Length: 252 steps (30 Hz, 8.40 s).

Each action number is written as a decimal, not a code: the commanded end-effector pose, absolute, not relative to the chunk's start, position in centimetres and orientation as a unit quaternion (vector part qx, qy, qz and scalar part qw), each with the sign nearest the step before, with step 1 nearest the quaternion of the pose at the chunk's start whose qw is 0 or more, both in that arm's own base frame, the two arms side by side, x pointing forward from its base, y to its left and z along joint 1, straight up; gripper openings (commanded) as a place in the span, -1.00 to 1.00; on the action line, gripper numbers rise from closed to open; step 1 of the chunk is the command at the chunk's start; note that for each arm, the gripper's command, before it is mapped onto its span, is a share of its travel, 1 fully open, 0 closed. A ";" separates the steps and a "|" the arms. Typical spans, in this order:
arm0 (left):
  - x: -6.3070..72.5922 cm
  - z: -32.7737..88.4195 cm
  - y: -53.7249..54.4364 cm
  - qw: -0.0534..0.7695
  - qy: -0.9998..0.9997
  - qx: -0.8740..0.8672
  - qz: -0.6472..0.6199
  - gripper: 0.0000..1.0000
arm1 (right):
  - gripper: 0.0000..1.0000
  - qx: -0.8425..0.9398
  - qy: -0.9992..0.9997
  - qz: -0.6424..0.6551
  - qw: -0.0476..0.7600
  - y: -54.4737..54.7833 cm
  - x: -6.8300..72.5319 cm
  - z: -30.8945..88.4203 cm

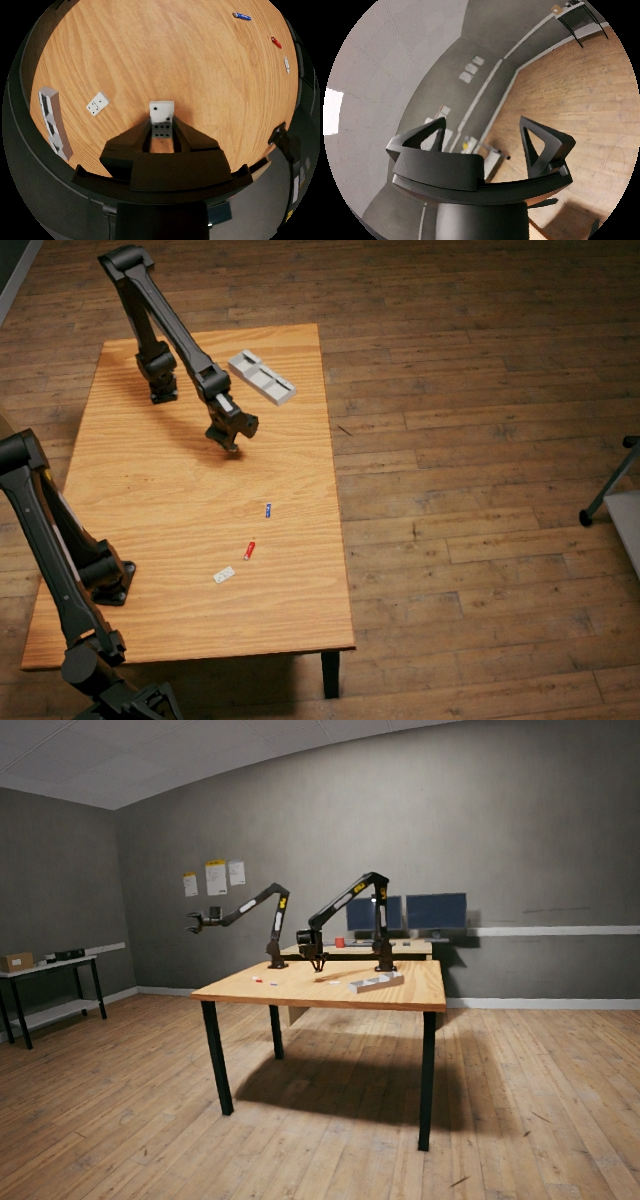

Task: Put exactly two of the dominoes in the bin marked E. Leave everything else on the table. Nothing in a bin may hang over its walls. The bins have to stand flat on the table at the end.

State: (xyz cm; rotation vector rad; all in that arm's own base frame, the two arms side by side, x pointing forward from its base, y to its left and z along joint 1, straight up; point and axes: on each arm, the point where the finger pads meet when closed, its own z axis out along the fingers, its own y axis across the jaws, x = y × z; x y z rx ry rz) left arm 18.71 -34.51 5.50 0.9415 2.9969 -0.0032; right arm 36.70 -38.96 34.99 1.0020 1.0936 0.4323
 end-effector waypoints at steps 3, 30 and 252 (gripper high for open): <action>19.6 9.5 -36.7 0.021 0.954 0.297 -0.020 -0.60 | 1.00 0.448 0.490 0.191 0.723 -39.4 36.4 36.0; 18.6 7.2 -34.9 0.006 0.955 0.297 -0.005 -0.60 | 1.00 0.448 0.490 0.191 0.723 -39.4 36.4 36.0; 27.7 2.5 1.3 0.005 0.871 0.492 0.002 -0.60 | 1.00 0.448 0.490 0.191 0.723 -39.4 36.4 36.0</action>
